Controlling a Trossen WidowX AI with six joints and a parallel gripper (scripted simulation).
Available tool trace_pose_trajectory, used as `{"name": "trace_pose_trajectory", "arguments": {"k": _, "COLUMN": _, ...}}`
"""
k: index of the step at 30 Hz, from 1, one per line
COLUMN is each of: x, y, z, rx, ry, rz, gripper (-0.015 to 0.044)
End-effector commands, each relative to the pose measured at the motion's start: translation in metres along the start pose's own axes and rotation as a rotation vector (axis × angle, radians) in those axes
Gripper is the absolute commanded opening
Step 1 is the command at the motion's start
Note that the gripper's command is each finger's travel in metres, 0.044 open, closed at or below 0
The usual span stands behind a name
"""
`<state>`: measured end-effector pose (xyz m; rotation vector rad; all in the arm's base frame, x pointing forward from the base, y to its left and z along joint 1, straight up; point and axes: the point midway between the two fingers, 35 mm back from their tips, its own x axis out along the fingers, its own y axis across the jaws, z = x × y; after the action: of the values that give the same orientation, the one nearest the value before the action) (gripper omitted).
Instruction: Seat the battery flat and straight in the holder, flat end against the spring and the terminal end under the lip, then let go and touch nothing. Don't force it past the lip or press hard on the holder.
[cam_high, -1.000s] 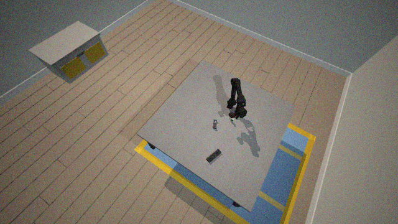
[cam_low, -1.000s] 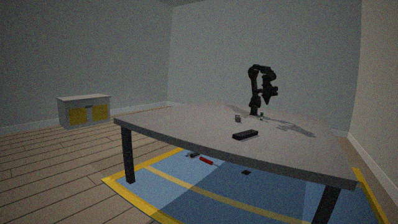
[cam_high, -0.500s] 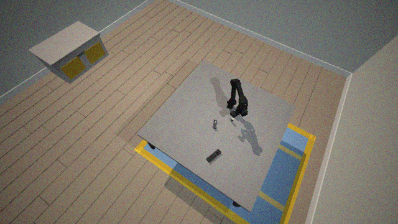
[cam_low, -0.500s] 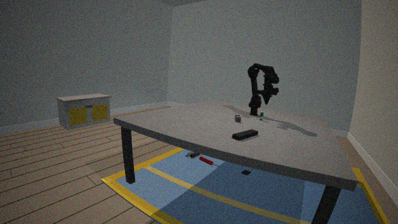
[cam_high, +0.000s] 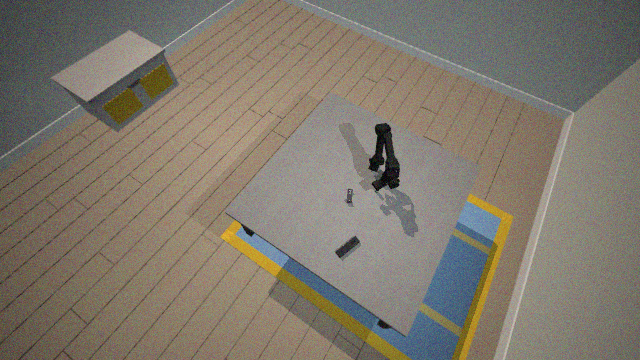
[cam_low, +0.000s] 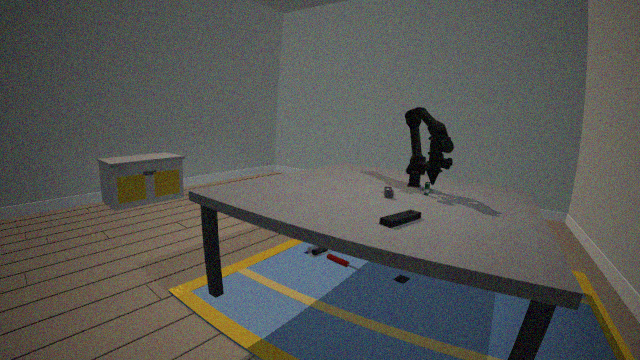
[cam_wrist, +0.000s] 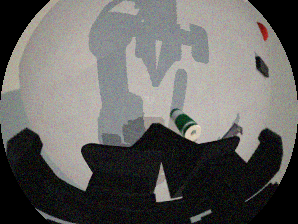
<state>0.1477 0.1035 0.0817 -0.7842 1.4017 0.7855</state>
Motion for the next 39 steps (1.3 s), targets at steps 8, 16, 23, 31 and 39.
{"name": "trace_pose_trajectory", "arguments": {"k": 8, "x": 0.005, "y": -0.011, "z": 0.001, "rx": -0.004, "ry": 0.003, "rz": 0.002, "gripper": 0.0}}
{"name": "trace_pose_trajectory", "arguments": {"k": 16, "x": 0.005, "y": -0.023, "z": 0.002, "rx": -0.004, "ry": 0.003, "rz": 0.001, "gripper": 0.0}}
{"name": "trace_pose_trajectory", "arguments": {"k": 23, "x": 0.005, "y": -0.034, "z": 0.002, "rx": -0.004, "ry": 0.003, "rz": 0.0, "gripper": 0.0}}
{"name": "trace_pose_trajectory", "arguments": {"k": 31, "x": 0.005, "y": -0.047, "z": 0.002, "rx": -0.004, "ry": 0.003, "rz": -0.001, "gripper": 0.0}}
{"name": "trace_pose_trajectory", "arguments": {"k": 39, "x": 0.005, "y": -0.06, "z": 0.0, "rx": -0.004, "ry": 0.003, "rz": -0.002, "gripper": 0.0}}
